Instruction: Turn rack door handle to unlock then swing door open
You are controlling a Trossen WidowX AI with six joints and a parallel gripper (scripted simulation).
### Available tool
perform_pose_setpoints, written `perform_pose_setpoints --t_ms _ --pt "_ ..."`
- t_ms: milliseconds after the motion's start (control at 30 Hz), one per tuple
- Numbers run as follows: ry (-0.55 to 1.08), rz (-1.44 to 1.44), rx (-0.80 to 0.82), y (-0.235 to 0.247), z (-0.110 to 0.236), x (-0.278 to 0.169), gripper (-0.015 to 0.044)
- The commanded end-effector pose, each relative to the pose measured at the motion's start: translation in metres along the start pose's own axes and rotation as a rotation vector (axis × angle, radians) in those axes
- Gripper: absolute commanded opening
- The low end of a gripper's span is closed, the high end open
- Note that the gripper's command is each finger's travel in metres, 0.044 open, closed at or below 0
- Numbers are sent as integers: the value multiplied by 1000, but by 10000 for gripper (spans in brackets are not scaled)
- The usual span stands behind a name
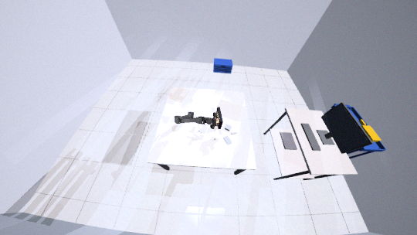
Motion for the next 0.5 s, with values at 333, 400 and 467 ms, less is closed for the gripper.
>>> perform_pose_setpoints --t_ms 333,400,467 --pt "337 63 -140 20 -29 -17 297" --pt "385 80 -163 23 -32 -20 297" --pt "430 99 -188 26 -35 -23 297"
Point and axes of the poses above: the point midway between the two fingers, 35 mm back from their tips, its own z axis back along the fingers, its own y axis across the jaws, x = y × z, the point moved 7 cm from there along z, back along the fingers, and after that the axes turned 6 degrees about -z, right-handed, at the moved point
